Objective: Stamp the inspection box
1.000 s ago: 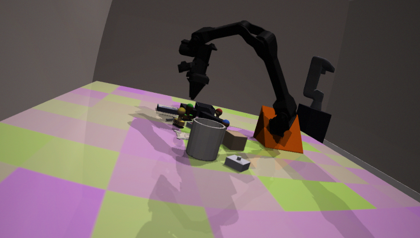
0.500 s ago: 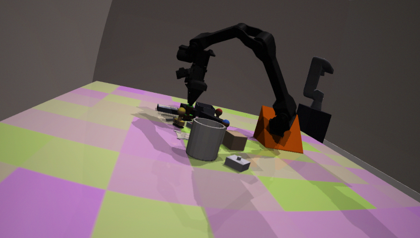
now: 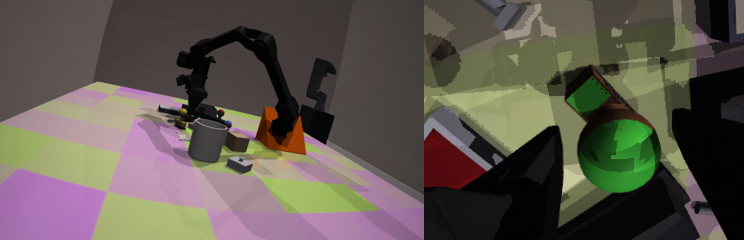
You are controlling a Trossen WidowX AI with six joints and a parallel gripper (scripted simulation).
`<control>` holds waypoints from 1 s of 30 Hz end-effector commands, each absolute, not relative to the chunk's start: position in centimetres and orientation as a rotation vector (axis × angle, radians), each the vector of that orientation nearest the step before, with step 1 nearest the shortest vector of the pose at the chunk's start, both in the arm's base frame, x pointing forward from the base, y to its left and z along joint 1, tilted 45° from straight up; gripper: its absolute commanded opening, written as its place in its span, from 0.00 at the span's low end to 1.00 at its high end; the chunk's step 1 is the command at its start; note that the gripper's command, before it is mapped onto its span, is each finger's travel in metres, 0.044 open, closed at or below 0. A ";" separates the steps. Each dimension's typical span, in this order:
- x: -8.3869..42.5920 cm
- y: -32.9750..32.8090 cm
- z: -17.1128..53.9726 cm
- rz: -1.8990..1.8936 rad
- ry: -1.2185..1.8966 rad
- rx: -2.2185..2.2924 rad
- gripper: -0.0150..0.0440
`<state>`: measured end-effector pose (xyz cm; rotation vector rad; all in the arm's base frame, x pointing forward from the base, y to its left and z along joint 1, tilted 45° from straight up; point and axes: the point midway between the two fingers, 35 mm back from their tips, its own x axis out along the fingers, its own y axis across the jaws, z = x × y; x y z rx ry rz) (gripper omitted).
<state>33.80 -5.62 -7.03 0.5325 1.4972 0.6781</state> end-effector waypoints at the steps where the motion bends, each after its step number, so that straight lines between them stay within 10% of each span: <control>1: 33.6 -5.0 -7.5 0.680 1.500 0.537 0.64; 10: 33.5 -4.3 -8.1 0.681 1.500 0.538 0.64; 30: 33.6 -4.7 -7.9 0.681 1.499 0.533 0.25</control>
